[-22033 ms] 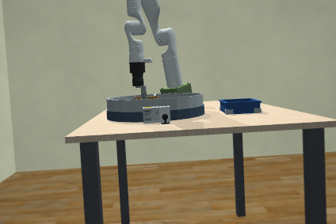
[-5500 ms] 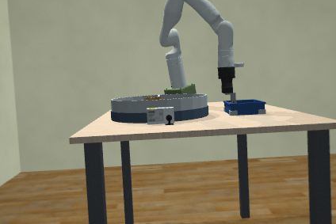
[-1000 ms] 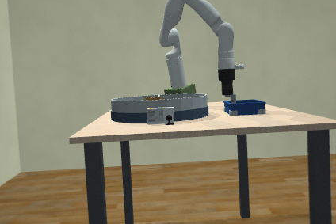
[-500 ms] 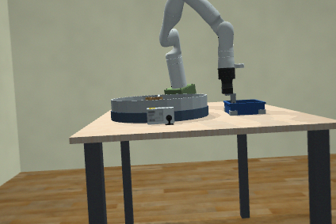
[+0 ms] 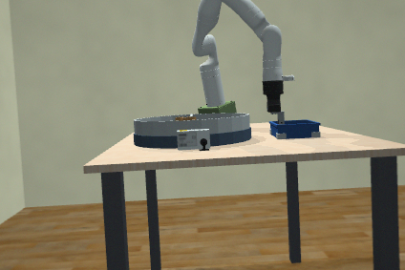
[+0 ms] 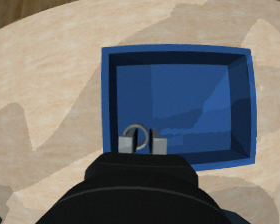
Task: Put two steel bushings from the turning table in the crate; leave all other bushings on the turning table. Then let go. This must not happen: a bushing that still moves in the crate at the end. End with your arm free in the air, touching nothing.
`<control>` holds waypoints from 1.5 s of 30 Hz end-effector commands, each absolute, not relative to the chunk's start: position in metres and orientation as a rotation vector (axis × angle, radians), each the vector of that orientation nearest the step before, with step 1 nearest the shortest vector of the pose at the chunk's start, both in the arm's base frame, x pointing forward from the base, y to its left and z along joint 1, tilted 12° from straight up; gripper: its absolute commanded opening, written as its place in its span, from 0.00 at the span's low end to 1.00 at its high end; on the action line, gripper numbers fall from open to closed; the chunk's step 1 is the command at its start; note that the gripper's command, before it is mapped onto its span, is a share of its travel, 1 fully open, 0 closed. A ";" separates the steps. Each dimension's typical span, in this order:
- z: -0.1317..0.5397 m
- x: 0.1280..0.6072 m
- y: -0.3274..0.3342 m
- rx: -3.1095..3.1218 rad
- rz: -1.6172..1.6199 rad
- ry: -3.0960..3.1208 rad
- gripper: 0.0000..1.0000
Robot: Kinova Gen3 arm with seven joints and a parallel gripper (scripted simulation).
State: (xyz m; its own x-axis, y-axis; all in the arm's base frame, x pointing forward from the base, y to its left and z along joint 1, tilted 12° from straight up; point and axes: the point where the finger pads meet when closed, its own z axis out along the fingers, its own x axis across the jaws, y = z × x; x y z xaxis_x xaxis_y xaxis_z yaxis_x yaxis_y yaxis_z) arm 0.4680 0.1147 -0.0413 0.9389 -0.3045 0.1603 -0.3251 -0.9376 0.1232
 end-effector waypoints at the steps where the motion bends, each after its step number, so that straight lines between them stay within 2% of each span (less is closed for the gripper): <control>1: -0.037 0.469 0.116 2.948 0.216 -0.482 0.42; 45: -0.025 0.468 0.117 2.948 0.216 -0.482 0.42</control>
